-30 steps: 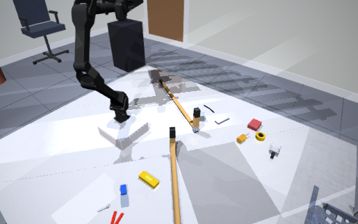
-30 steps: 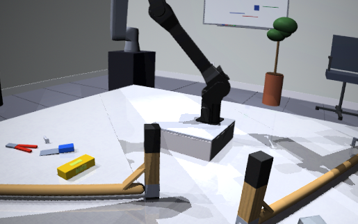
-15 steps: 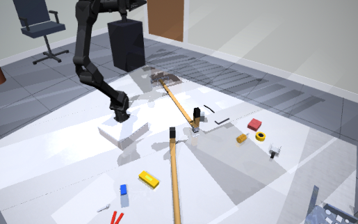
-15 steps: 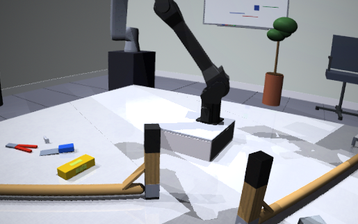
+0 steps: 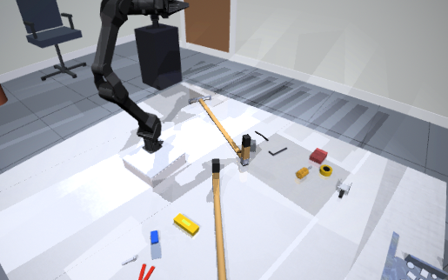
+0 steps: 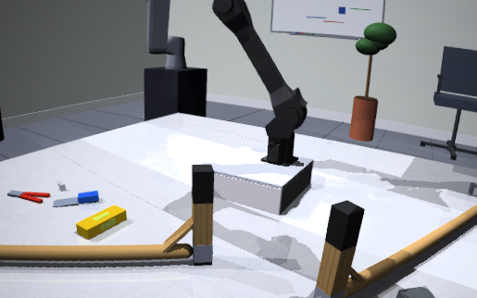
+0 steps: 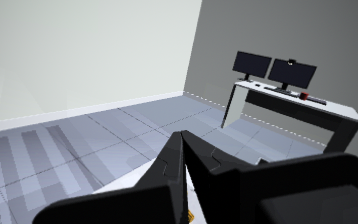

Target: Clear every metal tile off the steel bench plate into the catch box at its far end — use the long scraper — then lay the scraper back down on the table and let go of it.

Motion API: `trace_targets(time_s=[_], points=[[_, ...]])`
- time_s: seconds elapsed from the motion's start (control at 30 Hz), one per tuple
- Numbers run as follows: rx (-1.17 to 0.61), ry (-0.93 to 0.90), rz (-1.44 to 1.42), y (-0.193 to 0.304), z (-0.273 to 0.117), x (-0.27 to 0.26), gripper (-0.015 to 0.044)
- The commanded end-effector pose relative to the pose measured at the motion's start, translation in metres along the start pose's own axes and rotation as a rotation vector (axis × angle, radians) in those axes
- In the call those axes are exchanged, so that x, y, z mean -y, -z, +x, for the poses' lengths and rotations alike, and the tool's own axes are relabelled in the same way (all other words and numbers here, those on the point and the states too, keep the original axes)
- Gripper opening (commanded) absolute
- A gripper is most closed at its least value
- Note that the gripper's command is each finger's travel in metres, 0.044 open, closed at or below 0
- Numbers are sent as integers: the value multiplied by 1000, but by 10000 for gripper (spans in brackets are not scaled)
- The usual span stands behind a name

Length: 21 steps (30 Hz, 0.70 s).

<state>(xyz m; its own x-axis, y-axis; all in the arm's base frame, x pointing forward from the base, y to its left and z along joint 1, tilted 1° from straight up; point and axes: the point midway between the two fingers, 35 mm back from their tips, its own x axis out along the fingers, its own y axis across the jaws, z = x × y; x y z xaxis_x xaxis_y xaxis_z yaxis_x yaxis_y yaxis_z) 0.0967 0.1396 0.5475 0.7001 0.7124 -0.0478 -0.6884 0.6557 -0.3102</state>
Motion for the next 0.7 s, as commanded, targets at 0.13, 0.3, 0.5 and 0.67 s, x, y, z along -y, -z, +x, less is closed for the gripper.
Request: trace_targets(time_s=[0.13, 0.3, 0.5, 0.67], points=[[-43, 0, -153, 4, 13, -15, 0], [-67, -1, -232, 7, 20, -21, 0], [-97, -5, -325, 11, 28, -29, 0], [-124, -10, -401, 15, 36, -35, 0]])
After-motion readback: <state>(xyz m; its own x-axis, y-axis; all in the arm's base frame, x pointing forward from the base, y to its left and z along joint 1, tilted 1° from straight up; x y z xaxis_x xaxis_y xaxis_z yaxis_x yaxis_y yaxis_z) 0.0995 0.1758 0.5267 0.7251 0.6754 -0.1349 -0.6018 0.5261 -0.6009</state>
